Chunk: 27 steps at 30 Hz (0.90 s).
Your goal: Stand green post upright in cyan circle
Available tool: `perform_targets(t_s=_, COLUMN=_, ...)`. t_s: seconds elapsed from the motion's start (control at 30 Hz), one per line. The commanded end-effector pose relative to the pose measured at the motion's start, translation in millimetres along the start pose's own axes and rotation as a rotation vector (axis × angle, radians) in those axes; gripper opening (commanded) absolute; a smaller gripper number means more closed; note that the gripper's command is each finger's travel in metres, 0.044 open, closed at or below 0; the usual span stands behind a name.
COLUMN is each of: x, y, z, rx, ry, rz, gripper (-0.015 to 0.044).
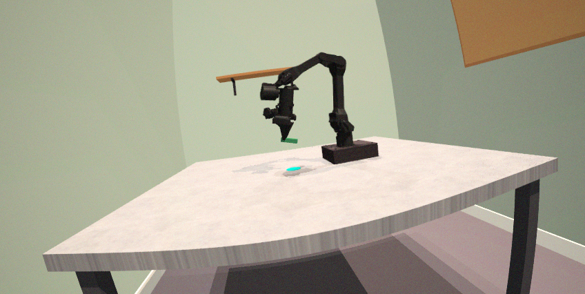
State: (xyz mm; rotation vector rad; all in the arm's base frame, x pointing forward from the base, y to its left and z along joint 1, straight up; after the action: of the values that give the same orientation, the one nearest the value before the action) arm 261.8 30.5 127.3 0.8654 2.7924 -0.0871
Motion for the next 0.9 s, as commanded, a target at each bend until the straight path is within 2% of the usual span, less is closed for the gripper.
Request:
perform_targets(t_s=0.0, x=-0.2, y=1.7, z=1.1, rx=-0.003, ry=-0.031, rz=-0.018, gripper=0.0023)
perform_targets(t_s=0.87, x=-0.6, y=13.2, z=12.9, rx=-0.016, ry=-0.219, rz=-0.086, gripper=0.0023)
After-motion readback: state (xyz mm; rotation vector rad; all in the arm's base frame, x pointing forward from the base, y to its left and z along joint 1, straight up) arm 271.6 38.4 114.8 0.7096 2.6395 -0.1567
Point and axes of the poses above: the point midway between the two fingers, 35 mm back from their tips, its own z axis out along the fingers, its own y axis across the jaws, x = y × z, the point moved 2 cm from there along -z, back along the fingers, and after that the axes turned 15 degrees about z, right-handed, at the moved point
